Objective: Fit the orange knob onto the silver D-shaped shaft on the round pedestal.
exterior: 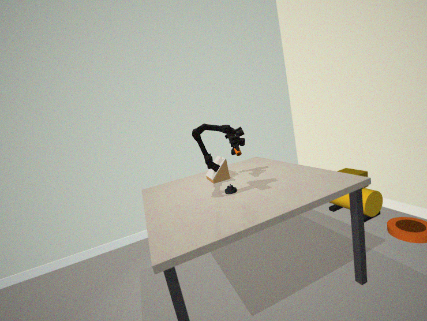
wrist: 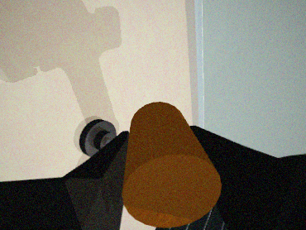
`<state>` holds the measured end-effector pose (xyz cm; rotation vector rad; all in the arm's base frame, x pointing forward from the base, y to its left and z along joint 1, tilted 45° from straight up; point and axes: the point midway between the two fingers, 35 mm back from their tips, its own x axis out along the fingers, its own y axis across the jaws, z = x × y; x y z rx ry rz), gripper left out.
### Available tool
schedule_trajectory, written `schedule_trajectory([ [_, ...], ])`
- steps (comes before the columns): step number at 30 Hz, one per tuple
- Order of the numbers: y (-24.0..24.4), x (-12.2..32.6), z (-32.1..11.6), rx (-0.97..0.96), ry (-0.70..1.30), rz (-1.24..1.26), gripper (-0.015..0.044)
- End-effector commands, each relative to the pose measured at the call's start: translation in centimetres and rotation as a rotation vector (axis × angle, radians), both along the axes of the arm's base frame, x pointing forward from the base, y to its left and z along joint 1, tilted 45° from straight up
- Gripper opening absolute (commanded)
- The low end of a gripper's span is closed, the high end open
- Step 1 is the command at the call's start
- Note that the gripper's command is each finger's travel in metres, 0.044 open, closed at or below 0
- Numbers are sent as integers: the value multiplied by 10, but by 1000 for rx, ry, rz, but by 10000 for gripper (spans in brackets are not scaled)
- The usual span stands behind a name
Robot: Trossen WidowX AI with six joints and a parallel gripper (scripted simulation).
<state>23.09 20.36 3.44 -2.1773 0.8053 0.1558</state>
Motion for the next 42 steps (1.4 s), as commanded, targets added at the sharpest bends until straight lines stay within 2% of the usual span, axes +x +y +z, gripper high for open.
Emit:
schedule_trajectory([
  [1, 7, -1, 3, -12, -54, 52, 0],
  [19, 5, -3, 0, -30, -142, 135, 0],
  [42, 4, -2, -2, -25, -116, 110, 0],
])
